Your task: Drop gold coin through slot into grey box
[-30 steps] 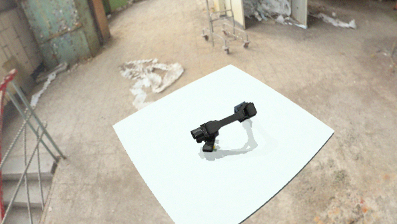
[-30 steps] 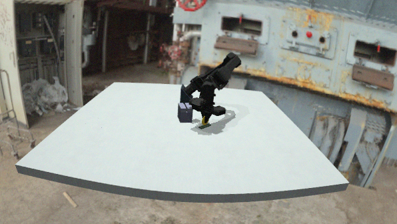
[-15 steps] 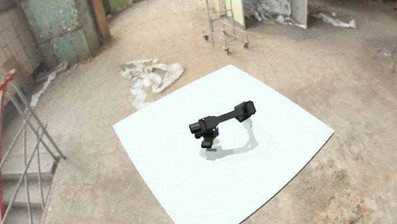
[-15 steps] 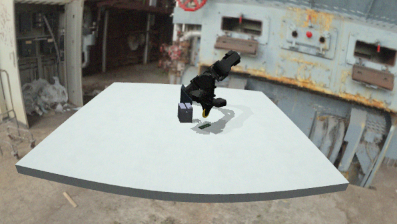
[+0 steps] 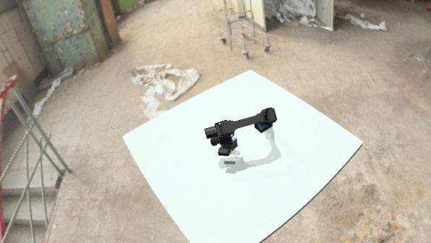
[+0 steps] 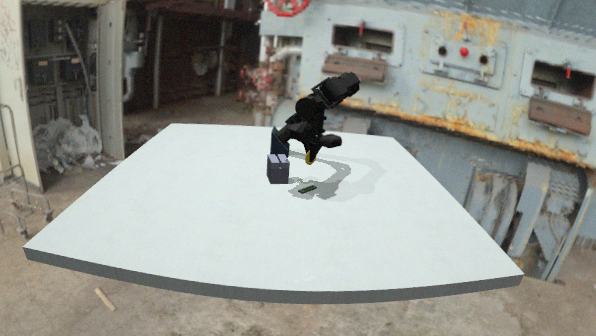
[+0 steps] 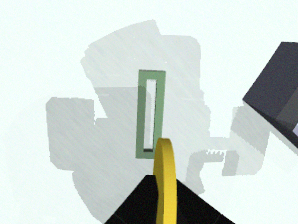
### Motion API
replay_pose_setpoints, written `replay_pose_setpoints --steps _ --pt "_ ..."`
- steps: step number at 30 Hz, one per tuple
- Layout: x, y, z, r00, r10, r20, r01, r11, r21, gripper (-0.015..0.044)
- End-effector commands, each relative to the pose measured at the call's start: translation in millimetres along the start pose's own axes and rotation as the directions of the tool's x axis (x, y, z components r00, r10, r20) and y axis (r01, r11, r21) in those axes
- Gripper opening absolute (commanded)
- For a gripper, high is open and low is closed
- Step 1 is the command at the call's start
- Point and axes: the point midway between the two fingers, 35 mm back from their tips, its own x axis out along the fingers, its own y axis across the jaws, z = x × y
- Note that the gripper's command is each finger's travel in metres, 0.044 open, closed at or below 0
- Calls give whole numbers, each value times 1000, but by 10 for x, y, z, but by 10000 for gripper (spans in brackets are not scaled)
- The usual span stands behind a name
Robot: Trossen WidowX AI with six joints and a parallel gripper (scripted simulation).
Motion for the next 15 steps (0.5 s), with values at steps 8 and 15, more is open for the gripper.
replay_pose_setpoints --steps 8,15 --pt "-75 0 16 1000 -1 5 2 982 -190 0" --pt "-78 -10 37 1000 -1 5 3 910 -414 0"
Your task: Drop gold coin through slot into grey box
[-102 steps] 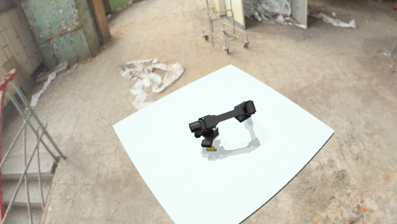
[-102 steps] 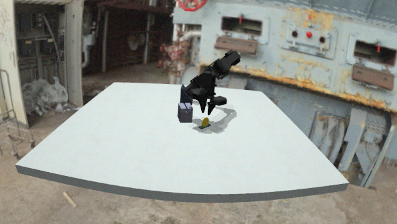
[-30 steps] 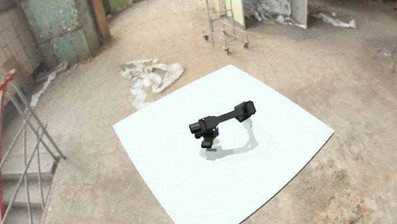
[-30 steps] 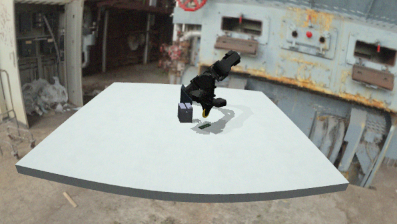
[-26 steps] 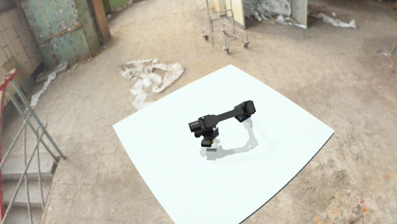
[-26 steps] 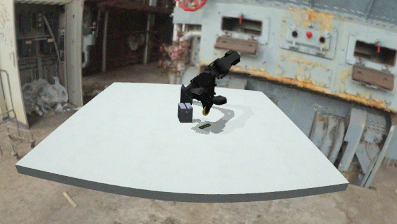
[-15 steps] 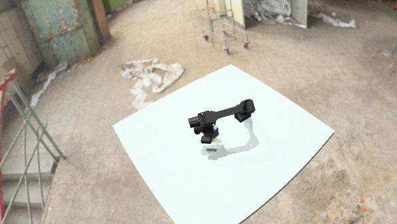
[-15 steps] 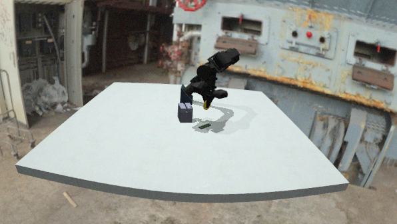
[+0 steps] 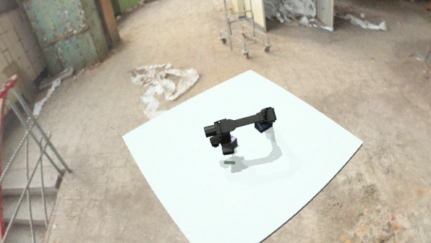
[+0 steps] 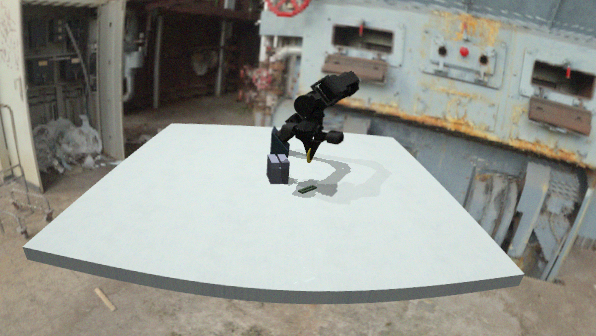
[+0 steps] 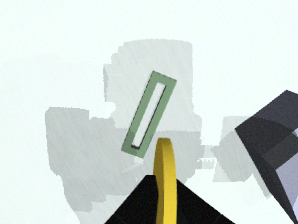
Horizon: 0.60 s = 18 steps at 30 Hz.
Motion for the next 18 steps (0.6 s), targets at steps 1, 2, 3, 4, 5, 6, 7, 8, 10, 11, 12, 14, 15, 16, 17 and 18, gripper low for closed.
replay_pose_setpoints --steps 1,2,3,4,5,6,7,8,10,11,12,14,15,16,17,18 --pt "-9 -8 15 1000 -4 1 4 992 -123 0" --pt "-10 -10 17 1000 -4 1 4 988 -157 0" --pt "-10 -13 20 1000 -4 1 4 982 -190 0" --pt "-10 -15 22 1000 -4 1 4 975 -223 0" --pt "-11 -17 24 1000 -4 1 4 967 -255 0" --pt "-11 -19 27 1000 -4 1 4 958 -288 0" --pt "-11 -22 29 1000 -4 1 4 947 -320 0" --pt "-12 -24 31 1000 -4 1 4 936 -352 0" --pt "-12 -29 36 1000 -4 1 4 910 -414 0" --pt "-13 -31 38 1000 -4 1 4 896 -444 0" --pt "-13 -33 40 1000 -4 1 4 881 -474 0" --pt "-14 -38 45 1000 -4 2 4 847 -532 0" --pt "-14 -41 47 1000 -4 2 4 828 -560 0" --pt "-15 -43 50 1000 -4 2 4 809 -588 0" --pt "-15 -45 52 1000 -4 2 4 792 -610 0" --pt "-15 -46 53 1000 -4 2 4 782 -623 0"
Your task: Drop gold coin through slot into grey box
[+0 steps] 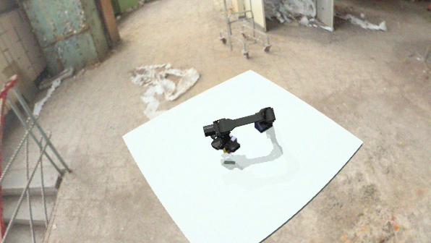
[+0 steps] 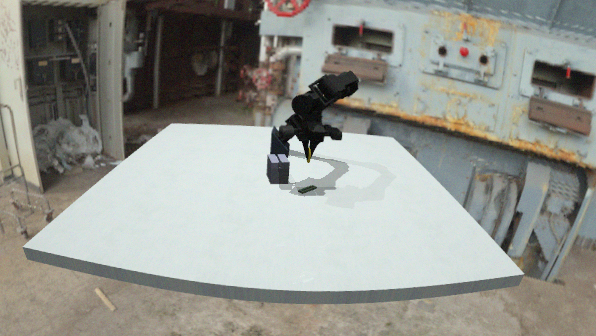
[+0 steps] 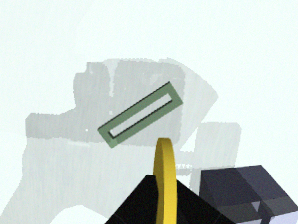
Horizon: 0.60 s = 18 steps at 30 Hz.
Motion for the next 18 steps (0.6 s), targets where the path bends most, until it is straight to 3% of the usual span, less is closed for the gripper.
replay_pose_setpoints --steps 1,18 --pt "-7 -11 5 1000 -4 -2 4 997 -79 0" --pt "-25 -266 -198 1000 -11 -2 11 997 -77 0"
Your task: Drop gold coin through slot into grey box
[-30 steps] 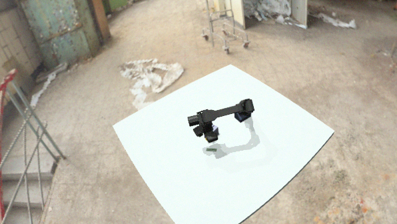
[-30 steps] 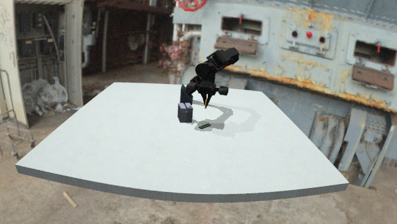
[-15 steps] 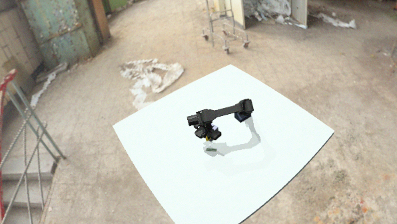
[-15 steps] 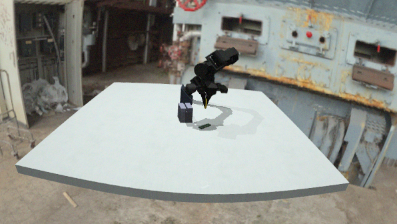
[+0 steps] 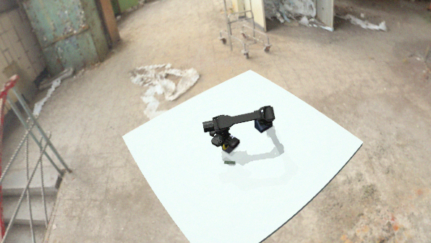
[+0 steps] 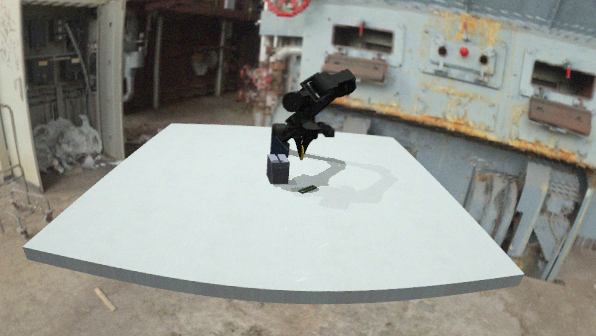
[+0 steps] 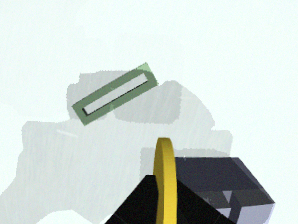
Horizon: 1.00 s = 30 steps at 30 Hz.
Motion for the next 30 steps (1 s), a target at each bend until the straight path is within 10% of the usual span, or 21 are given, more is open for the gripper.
replay_pose_setpoints --steps 1,30 --pt "6 -75 -86 1000 -3 -4 3 1000 -1 0" --pt "17 -506 -705 1000 -1 -6 1 1000 0 0"
